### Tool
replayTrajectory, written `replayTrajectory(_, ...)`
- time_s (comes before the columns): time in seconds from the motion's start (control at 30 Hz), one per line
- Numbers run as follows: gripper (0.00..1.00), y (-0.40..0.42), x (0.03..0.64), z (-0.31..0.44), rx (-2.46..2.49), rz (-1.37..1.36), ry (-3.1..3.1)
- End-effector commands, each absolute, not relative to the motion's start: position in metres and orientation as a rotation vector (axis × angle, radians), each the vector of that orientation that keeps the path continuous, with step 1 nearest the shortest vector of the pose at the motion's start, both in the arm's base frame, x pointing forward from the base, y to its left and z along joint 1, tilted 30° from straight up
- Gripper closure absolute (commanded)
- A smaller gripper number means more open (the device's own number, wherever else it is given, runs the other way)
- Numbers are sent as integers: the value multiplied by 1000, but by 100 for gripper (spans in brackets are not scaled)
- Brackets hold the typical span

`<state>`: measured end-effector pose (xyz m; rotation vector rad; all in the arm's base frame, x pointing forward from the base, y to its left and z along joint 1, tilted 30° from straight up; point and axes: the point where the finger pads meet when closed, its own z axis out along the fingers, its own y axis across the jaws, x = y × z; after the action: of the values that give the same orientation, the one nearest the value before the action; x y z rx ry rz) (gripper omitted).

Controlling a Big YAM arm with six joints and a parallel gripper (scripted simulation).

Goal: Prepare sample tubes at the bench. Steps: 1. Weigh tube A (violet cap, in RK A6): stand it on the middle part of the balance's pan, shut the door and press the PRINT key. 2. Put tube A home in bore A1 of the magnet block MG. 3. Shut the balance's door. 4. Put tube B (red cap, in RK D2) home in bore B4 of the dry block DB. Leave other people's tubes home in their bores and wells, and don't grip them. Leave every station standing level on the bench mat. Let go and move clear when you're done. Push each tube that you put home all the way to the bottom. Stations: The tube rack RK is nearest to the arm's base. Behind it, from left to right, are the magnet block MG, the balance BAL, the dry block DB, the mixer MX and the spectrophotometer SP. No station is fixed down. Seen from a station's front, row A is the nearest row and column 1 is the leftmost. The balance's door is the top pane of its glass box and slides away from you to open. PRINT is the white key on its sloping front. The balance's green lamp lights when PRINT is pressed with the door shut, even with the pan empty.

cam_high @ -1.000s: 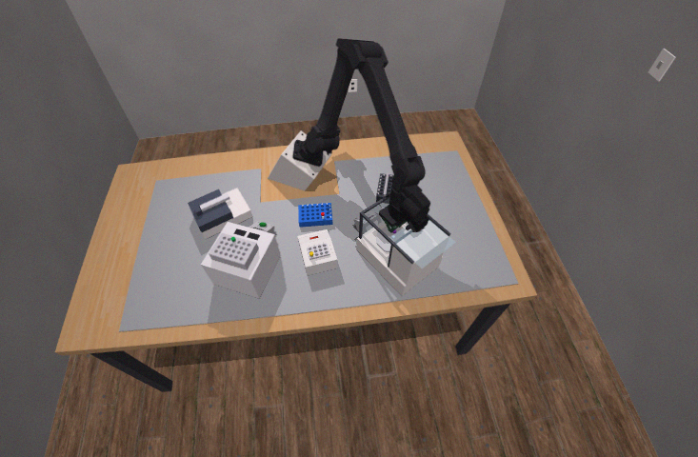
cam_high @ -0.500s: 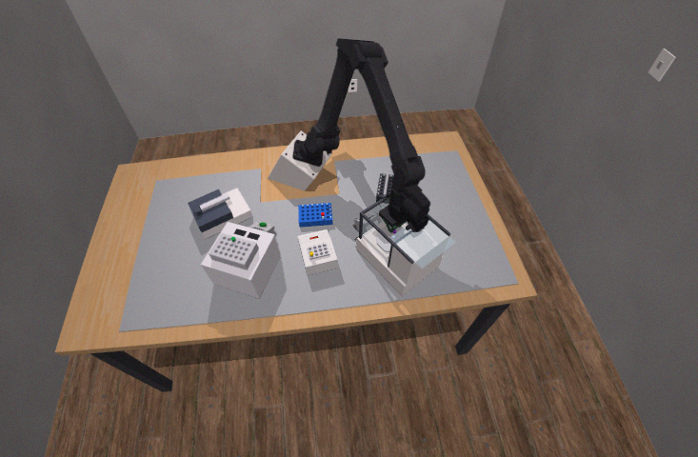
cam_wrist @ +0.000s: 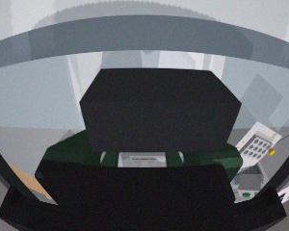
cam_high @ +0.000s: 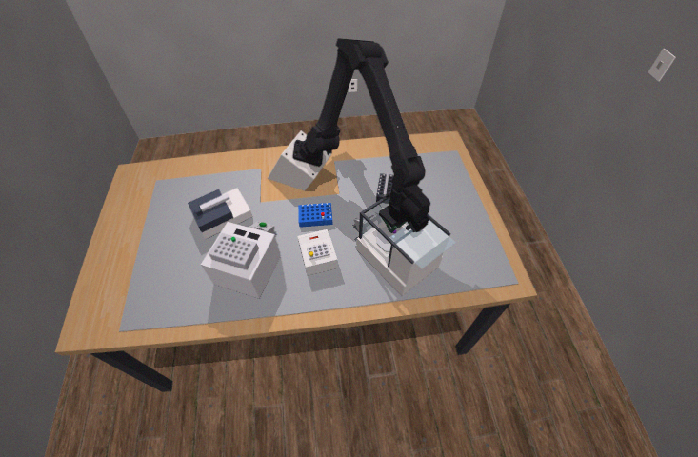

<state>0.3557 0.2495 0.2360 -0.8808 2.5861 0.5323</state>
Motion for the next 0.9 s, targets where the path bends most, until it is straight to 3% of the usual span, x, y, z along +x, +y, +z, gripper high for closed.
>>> replayTrajectory(0.0, 64, 257, 363, 236, -872, 536, 2573)
replayTrajectory(0.87, 64, 261, 361, 221, -877, 536, 2585)
